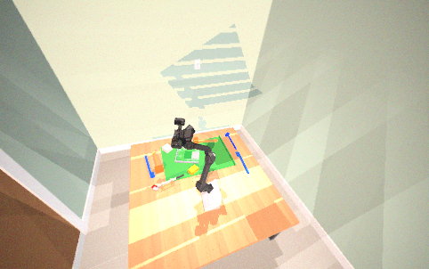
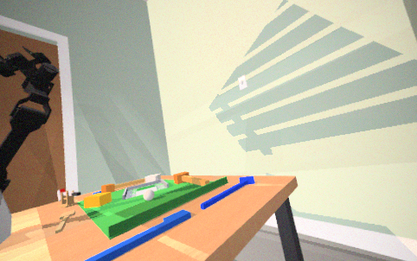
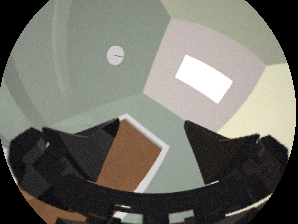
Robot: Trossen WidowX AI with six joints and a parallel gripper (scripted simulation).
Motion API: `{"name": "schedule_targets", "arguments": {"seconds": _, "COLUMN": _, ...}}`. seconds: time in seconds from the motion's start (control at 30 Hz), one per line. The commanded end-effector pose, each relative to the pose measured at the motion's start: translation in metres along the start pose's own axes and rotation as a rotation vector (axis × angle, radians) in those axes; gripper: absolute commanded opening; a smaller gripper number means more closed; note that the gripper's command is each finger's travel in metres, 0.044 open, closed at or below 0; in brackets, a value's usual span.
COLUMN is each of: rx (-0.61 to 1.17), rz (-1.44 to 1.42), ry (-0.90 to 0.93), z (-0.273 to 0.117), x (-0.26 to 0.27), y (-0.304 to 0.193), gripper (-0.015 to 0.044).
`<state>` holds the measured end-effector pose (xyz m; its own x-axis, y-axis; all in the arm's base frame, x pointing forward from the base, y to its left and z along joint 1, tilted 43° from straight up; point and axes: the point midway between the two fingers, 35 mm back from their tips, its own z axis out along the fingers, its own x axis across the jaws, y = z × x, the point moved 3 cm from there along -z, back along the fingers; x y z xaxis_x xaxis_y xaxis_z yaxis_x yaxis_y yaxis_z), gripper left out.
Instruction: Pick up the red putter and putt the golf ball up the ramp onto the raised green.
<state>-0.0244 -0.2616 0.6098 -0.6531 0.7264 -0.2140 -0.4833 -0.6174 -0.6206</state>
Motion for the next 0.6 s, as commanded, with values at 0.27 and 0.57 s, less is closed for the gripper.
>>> {"name": "schedule_targets", "arguments": {"seconds": 0.27, "rx": 0.289, "rz": 0.066, "ry": 0.362, "z": 0.004, "x": 0.136, "y": -0.076, "gripper": 0.0440}}
{"name": "schedule_targets", "arguments": {"seconds": 0.57, "rx": 0.560, "rz": -0.016, "ry": 0.694, "z": -0.049, "x": 0.234, "y": -0.150, "gripper": 0.0440}}
